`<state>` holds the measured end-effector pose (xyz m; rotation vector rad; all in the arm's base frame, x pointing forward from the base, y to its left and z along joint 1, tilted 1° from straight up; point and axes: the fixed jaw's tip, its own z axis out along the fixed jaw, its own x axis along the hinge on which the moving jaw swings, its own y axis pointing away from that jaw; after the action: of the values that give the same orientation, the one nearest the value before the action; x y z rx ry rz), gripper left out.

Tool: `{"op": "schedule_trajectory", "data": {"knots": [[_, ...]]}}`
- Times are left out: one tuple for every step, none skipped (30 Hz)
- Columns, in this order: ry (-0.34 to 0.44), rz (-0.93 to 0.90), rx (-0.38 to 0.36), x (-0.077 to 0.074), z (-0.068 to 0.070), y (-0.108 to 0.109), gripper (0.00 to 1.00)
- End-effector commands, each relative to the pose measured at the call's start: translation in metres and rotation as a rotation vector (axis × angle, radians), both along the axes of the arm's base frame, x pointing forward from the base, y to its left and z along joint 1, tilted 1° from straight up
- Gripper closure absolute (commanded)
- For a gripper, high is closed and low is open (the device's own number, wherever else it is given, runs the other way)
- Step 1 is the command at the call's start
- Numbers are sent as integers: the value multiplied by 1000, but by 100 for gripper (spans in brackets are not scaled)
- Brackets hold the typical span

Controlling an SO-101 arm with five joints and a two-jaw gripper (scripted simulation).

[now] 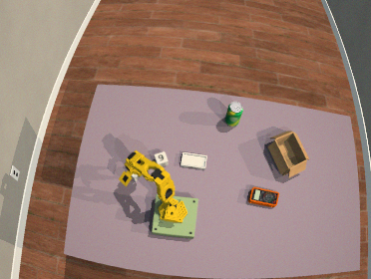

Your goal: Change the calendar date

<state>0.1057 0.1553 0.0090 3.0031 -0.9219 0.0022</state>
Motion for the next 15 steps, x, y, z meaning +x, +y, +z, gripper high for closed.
{"op": "schedule_trajectory", "data": {"knots": [[-15, 1, 24, 2, 17, 2, 64], [-15, 1, 24, 2, 19, 2, 64], [-15, 1, 24, 2, 21, 1, 64], [-15, 1, 24, 2, 22, 1, 64], [-15, 1, 24, 2, 23, 1, 64], [-15, 1, 24, 2, 24, 1, 64], [-15, 1, 24, 2, 24, 1, 64], [-15, 1, 24, 2, 24, 1, 64], [-15, 1, 24, 2, 24, 1, 64], [-15, 1, 24, 2, 24, 1, 64], [-15, 1, 24, 2, 24, 1, 64], [-15, 1, 24, 2, 24, 1, 64], [-15, 1, 24, 2, 24, 1, 64], [-15, 1, 24, 2, 24, 1, 64], [-15, 1, 24, 2, 24, 1, 64]]}}
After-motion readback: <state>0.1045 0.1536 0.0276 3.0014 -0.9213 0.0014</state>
